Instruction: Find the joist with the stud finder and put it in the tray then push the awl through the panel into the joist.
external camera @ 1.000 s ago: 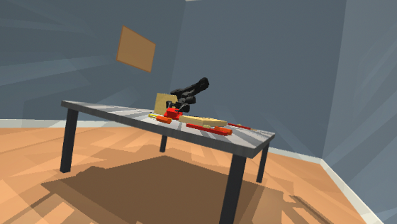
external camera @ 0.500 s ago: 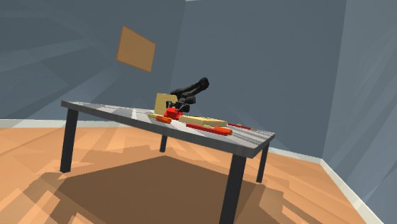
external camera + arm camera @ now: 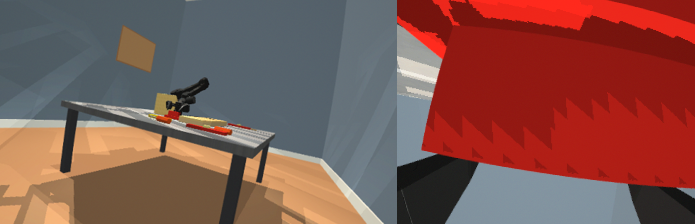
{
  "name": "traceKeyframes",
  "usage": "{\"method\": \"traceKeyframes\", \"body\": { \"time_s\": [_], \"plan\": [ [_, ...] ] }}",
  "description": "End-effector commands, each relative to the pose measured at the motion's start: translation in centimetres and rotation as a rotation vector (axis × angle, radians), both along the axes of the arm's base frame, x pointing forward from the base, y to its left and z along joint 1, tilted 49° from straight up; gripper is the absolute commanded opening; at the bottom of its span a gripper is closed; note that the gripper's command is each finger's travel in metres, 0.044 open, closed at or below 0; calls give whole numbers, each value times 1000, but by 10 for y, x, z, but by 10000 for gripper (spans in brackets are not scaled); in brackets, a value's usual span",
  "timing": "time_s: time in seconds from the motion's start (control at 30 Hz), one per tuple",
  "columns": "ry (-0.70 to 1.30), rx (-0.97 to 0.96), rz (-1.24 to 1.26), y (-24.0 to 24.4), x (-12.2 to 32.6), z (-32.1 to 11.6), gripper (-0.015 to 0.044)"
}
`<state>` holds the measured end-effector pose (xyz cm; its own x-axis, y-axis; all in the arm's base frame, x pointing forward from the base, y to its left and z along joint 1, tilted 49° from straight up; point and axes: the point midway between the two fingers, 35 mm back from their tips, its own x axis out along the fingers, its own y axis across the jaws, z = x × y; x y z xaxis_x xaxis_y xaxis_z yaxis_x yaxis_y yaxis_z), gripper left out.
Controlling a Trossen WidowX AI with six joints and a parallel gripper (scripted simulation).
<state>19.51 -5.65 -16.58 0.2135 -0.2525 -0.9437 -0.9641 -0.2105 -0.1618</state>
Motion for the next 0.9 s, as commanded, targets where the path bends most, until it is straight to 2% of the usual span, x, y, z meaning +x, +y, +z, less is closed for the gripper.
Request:
{"method": "traceKeyframes", "body": {
  "time_s": [0.0,0.87],
  "plan": [
    [0,0,0,0,0,0,440],
    [0,0,0,3,-2,13,440]
  ]
}}
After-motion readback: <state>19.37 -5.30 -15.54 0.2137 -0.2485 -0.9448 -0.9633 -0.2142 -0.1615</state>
